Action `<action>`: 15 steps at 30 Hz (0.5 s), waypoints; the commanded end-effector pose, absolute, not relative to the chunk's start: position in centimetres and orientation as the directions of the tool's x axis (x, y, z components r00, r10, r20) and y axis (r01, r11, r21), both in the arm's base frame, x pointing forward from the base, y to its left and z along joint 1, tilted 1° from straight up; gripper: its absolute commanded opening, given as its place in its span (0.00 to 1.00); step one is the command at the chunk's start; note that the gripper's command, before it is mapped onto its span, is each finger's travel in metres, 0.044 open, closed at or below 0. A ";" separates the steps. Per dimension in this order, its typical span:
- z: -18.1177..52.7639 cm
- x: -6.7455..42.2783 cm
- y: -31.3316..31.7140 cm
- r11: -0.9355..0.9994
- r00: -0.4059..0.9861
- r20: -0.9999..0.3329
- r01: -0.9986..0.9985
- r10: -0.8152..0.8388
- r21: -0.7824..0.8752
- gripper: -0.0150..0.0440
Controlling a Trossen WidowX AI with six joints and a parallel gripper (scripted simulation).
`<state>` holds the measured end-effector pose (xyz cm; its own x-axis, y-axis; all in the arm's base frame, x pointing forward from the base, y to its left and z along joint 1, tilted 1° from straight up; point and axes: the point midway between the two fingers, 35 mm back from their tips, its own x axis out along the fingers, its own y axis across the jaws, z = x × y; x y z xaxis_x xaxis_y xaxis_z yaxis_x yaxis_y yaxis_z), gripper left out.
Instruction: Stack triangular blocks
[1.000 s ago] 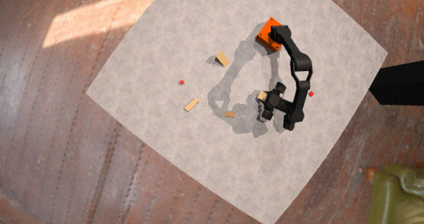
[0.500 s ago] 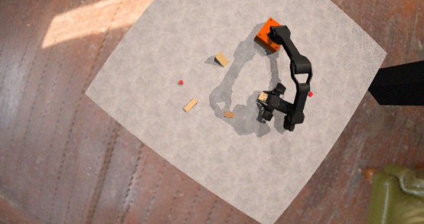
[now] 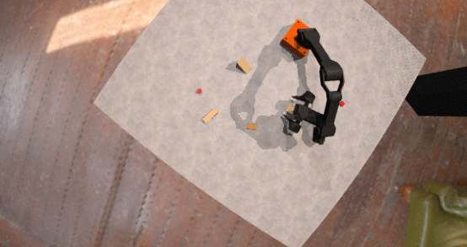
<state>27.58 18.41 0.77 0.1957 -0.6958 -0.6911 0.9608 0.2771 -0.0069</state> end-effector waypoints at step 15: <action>6.1 27.0 16.0 0.215 -0.051 -0.857 0.959 -0.512 -0.186 1.00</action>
